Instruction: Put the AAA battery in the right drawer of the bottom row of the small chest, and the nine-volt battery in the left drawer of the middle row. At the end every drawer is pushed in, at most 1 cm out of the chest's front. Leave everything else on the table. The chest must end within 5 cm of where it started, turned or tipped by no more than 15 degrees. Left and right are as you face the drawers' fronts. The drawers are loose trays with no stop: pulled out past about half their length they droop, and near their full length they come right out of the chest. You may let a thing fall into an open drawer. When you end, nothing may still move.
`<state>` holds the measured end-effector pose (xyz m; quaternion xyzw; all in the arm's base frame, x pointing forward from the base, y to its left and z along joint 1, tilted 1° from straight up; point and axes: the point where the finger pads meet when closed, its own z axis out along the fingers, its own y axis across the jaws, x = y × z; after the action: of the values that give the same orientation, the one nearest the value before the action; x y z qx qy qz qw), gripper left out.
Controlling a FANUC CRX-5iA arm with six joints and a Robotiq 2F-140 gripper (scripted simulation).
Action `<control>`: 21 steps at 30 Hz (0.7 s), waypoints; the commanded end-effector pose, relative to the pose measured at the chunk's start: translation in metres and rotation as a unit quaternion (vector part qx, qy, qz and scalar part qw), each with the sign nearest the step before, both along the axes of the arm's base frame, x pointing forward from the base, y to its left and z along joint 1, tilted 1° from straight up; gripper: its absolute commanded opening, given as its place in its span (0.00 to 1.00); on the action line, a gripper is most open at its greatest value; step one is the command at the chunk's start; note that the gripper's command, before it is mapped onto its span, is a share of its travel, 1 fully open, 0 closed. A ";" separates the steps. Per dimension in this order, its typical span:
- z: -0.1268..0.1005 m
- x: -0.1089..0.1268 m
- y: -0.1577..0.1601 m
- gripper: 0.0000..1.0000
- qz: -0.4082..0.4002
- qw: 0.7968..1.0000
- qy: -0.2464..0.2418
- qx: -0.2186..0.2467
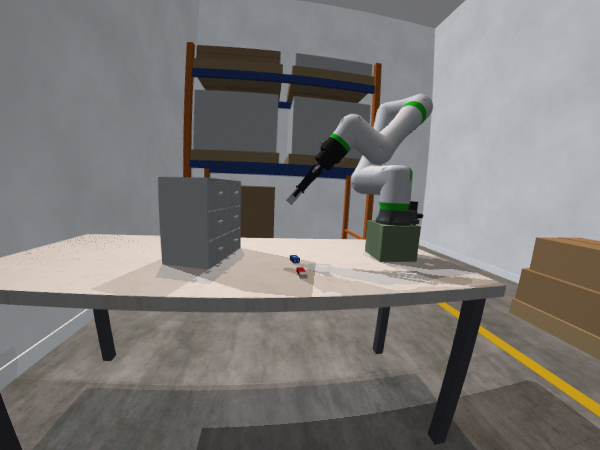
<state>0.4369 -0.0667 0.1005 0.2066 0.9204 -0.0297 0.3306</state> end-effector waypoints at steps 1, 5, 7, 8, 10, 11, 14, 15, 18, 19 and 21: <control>0.014 0.000 -0.001 0.00 0.003 0.990 0.132 0.042; 0.014 0.000 -0.001 0.00 0.001 0.985 0.166 0.052; 0.014 0.000 -0.001 0.00 0.001 0.981 0.185 0.059; 0.014 0.000 -0.001 0.00 0.001 0.978 0.197 0.063; 0.014 0.000 -0.001 0.00 0.002 0.975 0.210 0.066; 0.014 0.000 -0.001 0.00 0.002 0.975 0.210 0.066; 0.014 0.000 -0.001 0.00 0.003 0.959 0.271 0.083; 0.014 0.000 -0.001 0.00 0.003 0.955 0.283 0.088; 0.014 0.000 -0.001 0.00 0.006 0.945 0.313 0.098; 0.014 0.000 -0.001 0.00 0.006 0.945 0.313 0.098; 0.014 0.000 -0.001 0.00 0.006 0.945 0.313 0.098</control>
<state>0.4375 -0.0615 0.1138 0.2194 0.9731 -0.0157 0.0686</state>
